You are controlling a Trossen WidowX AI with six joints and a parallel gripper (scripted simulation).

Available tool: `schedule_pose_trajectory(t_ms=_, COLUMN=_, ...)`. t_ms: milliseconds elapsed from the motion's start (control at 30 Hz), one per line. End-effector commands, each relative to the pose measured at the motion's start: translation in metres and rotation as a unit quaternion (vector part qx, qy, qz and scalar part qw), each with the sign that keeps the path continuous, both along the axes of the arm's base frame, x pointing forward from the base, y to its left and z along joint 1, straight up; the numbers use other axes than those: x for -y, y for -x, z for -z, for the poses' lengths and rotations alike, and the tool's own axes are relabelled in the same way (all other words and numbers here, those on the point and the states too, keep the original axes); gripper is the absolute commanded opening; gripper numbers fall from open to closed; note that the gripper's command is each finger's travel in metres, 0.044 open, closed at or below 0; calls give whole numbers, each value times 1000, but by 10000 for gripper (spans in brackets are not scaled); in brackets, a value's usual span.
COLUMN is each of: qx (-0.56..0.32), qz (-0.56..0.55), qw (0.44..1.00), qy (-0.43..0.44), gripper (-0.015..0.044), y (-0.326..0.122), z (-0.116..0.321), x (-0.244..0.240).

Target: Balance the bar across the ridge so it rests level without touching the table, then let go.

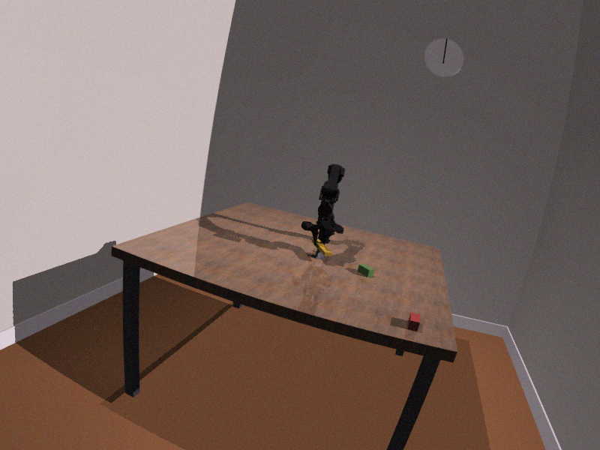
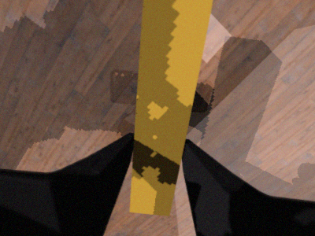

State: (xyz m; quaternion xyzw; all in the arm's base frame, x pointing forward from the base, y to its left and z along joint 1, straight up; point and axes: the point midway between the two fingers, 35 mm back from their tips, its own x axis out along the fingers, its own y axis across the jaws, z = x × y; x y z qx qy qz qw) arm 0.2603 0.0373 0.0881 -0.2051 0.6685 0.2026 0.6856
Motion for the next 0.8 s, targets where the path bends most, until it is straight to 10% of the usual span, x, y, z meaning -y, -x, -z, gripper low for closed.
schedule_pose_trajectory(t_ms=0, qx=0, qz=0, qw=1000, qy=0, gripper=185, y=0, z=0, x=0)
schedule_pose_trajectory(t_ms=333, qx=0, qz=0, qw=1000, qy=0, gripper=185, y=0, z=0, x=0)
schedule_pose_trajectory(t_ms=633, qx=0, qz=0, qw=1000, qy=0, gripper=421, y=0, z=0, x=0)
schedule_pose_trajectory(t_ms=767, qx=0, qz=0, qw=1000, qy=0, gripper=440, y=0, z=-2, x=0)
